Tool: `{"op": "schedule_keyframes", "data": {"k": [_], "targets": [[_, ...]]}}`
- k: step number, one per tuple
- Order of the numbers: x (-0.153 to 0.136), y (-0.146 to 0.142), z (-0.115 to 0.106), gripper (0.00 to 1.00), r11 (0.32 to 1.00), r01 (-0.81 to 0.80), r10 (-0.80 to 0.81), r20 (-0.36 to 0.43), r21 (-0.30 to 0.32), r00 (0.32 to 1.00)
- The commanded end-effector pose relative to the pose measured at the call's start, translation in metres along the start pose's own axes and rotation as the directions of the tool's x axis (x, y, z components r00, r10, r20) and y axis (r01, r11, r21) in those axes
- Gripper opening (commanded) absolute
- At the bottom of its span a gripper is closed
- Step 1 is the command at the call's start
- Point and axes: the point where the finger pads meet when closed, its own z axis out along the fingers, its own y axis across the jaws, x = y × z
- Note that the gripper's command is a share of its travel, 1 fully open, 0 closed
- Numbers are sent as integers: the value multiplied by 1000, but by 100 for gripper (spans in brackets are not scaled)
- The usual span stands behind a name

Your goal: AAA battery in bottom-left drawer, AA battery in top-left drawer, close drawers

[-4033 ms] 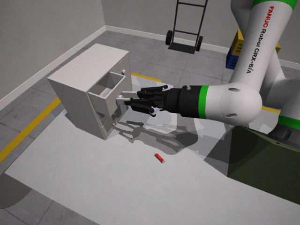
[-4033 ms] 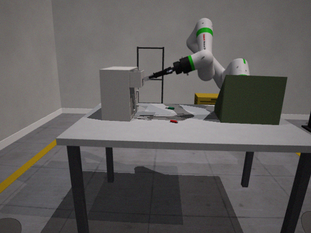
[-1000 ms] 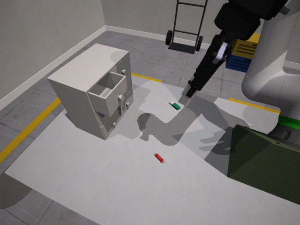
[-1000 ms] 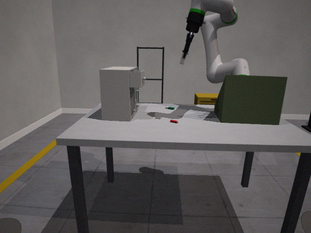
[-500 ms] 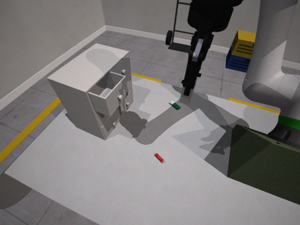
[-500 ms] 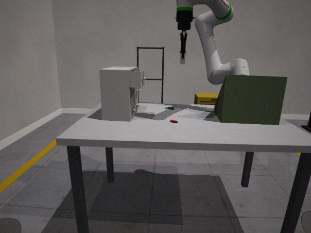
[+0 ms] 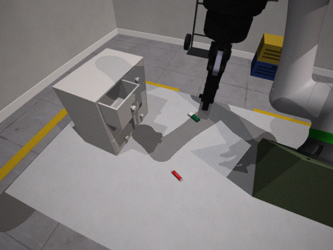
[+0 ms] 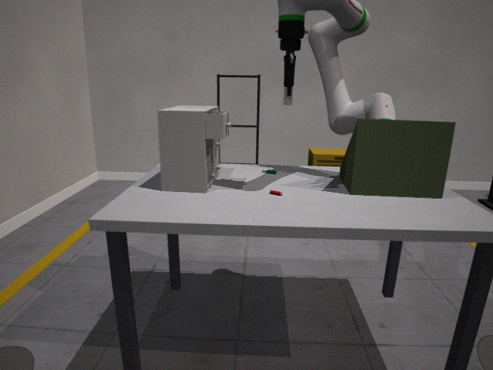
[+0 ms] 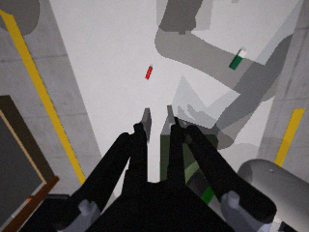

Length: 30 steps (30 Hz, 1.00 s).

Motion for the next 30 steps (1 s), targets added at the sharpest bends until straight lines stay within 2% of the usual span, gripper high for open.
{"op": "schedule_keyframes", "data": {"k": [1, 2, 4, 5, 9, 12, 14, 17, 19, 21, 22, 24, 25, 27, 28, 30], "targets": [[11, -6, 26, 20, 967, 257, -257, -4, -7, 967], [14, -8, 34, 20, 953, 304, -304, -4, -9, 953], [14, -8, 34, 20, 953, 304, -304, -4, -9, 953], [17, -9, 43, 20, 916, 402, -402, -4, -12, 916], [29, -16, 82, 20, 843, 538, -538, -1, -20, 843], [31, -18, 93, 20, 771, 636, -636, 3, -23, 772], [36, -22, 116, 20, 717, 697, -697, 7, -26, 717], [38, -23, 128, 20, 626, 779, -780, 12, -28, 626], [40, -27, 151, 20, 559, 828, -828, 17, -29, 560], [40, -27, 151, 20, 559, 828, -828, 17, -29, 560], [41, -28, 162, 20, 454, 891, -891, 22, -28, 454], [42, -31, 184, 20, 387, 922, -921, 26, -27, 388], [42, -31, 184, 20, 351, 936, -936, 27, -27, 352], [42, -34, 204, 20, 273, 962, -961, 31, -25, 273], [42, -34, 204, 20, 232, 972, -972, 32, -24, 233], [40, -36, 222, 20, 150, 989, -988, 35, -21, 150]]}}
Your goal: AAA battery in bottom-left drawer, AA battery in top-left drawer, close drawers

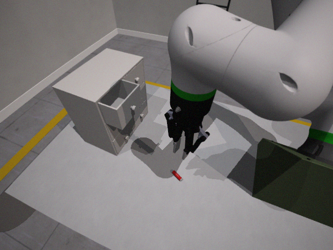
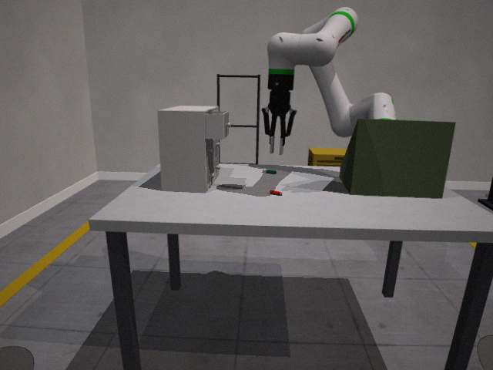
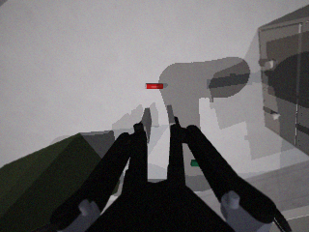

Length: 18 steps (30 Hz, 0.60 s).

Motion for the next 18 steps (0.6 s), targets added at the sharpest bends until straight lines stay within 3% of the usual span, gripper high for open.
{"op": "schedule_keyframes", "data": {"k": [1, 6, 8, 9, 18], "targets": [[10, -2, 47, 20, 961, 275, -275, -11, -2, 961], [13, -9, 75, 20, 882, 472, -472, -9, -3, 882], [13, -9, 75, 20, 882, 472, -472, -9, -3, 882], [13, -10, 78, 20, 815, 579, -579, -10, -5, 815], [13, -12, 86, 17, 558, 829, -830, -13, -18, 558]]}}
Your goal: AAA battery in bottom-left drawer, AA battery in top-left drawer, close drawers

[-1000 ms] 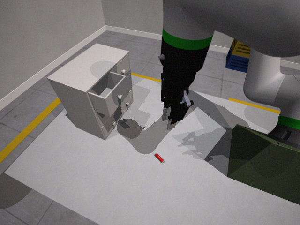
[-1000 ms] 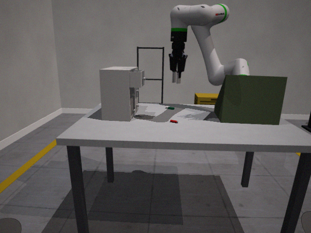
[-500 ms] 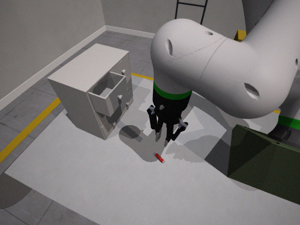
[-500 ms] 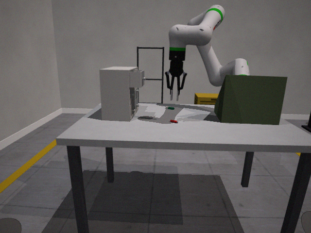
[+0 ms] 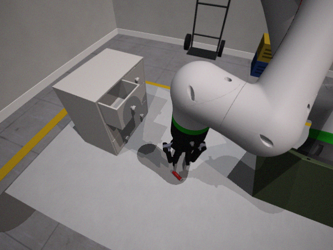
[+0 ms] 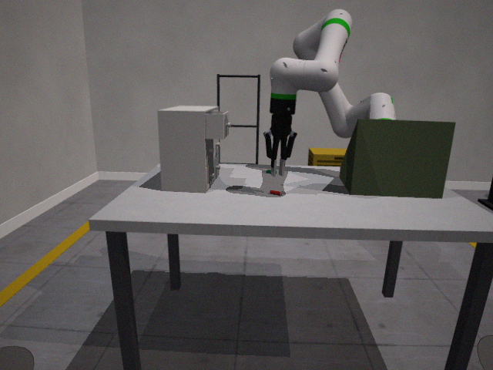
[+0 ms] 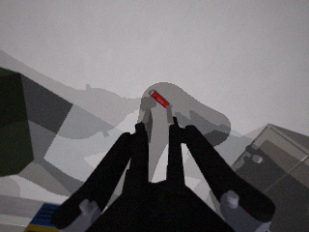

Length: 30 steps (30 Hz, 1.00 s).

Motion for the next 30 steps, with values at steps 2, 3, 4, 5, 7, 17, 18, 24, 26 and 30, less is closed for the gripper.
{"op": "schedule_keyframes", "data": {"k": [2, 3, 4, 5, 7, 17, 18, 24, 26, 30], "targets": [[0, 1, 3, 17, 950, 313, -313, -25, -7, 949], [0, 1, 3, 17, 936, 352, -352, -26, -10, 936], [0, 1, 3, 17, 921, 389, -389, -28, -12, 921], [0, 1, 3, 17, 905, 426, -426, -30, -14, 904], [0, 1, 3, 17, 905, 426, -426, -30, -14, 904], [0, 1, 3, 17, 777, 629, -629, -53, -23, 775], [0, 1, 3, 17, 777, 629, -629, -53, -23, 775], [0, 1, 4, 17, 777, 629, -629, -53, -23, 775], [0, 1, 5, 17, 777, 629, -629, -53, -23, 776], [1, 1, 10, 17, 777, 629, -629, -53, -23, 776]]}}
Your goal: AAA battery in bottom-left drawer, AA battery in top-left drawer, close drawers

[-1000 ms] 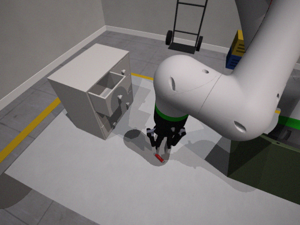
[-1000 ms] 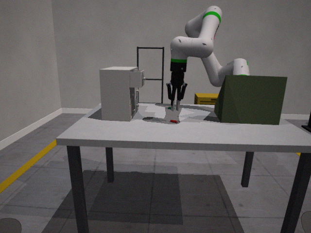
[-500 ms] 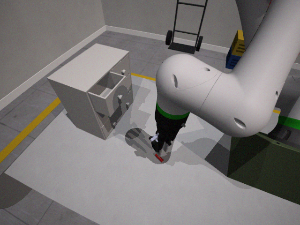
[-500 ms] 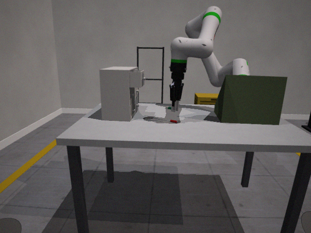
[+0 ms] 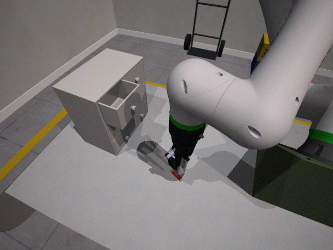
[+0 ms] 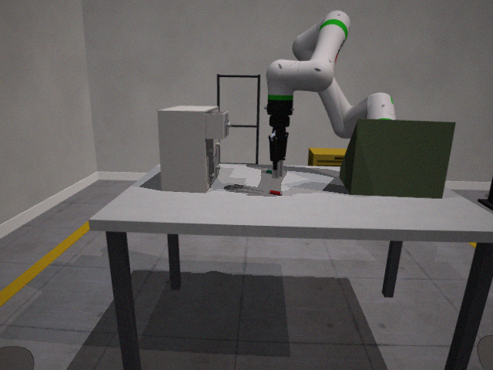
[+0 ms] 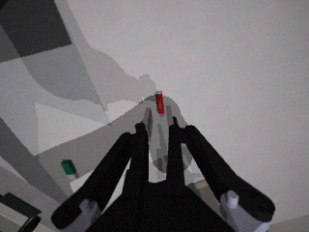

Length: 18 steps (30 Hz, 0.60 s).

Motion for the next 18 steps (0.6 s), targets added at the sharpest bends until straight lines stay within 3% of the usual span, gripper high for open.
{"op": "schedule_keyframes", "data": {"k": [1, 18], "targets": [[0, 0, 5, 17, 1000, 0, 0, 0, 0, 1000], [-1, 0, 42, 17, 1000, 0, 0, 0, 0, 1000]]}}
